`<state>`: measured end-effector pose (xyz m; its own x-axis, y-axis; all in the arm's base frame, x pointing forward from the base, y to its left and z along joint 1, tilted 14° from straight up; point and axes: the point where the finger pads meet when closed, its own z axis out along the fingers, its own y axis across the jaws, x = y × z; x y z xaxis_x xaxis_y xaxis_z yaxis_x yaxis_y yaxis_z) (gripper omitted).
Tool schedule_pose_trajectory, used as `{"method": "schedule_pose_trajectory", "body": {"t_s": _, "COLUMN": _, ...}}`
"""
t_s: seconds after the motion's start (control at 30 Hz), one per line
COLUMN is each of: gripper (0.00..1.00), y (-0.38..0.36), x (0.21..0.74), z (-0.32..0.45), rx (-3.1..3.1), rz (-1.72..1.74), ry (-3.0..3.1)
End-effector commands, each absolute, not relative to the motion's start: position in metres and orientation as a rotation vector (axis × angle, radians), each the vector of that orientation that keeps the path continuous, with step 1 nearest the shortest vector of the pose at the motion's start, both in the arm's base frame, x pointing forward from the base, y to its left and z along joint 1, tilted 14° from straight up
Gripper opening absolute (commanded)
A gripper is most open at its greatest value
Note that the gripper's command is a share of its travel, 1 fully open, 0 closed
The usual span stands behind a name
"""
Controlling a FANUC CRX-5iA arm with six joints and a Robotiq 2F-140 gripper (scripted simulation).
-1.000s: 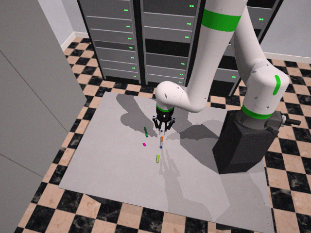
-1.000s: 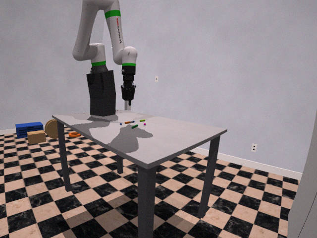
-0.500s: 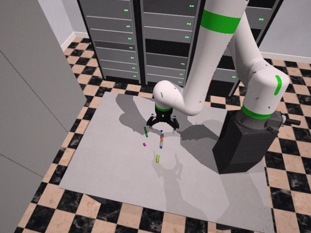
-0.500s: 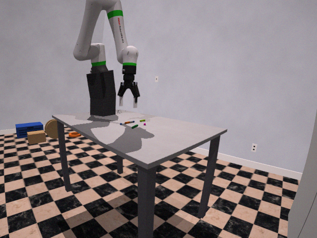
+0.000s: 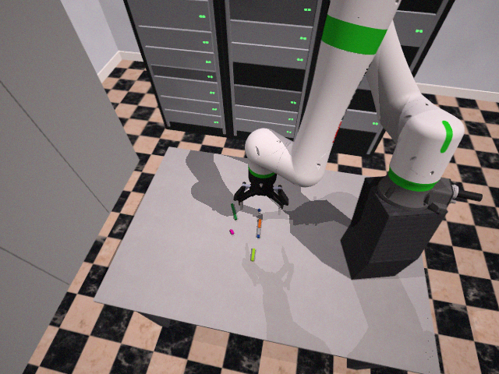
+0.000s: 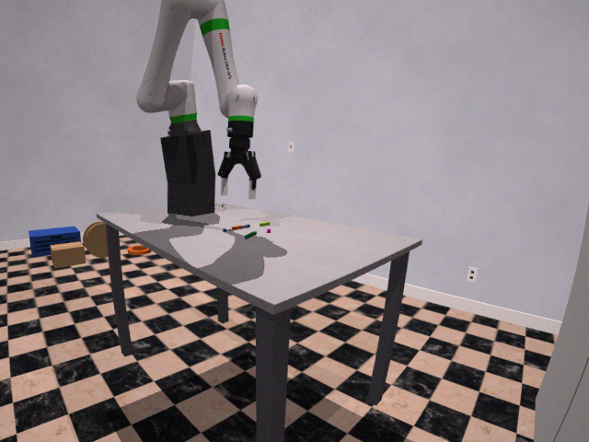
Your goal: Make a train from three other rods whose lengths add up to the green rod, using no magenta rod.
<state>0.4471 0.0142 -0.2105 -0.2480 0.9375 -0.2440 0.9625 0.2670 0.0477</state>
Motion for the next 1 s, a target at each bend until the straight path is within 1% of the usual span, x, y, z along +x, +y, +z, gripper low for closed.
{"method": "schedule_pose_trajectory", "body": {"t_s": 0.0, "gripper": 1.00, "y": 0.015, "x": 0.447, "z": -0.207, "rx": 1.770, "rz": -0.164, "ry": 2.313}}
{"method": "schedule_pose_trajectory", "body": {"t_s": 0.63, "gripper": 1.00, "y": 0.030, "x": 0.440, "z": -0.143, "rx": 1.770, "rz": -0.164, "ry": 2.313}}
{"method": "schedule_pose_trajectory", "body": {"t_s": 0.97, "gripper": 1.00, "y": 0.031, "x": 0.439, "z": -0.139, "rx": 1.770, "rz": -0.164, "ry": 2.313}}
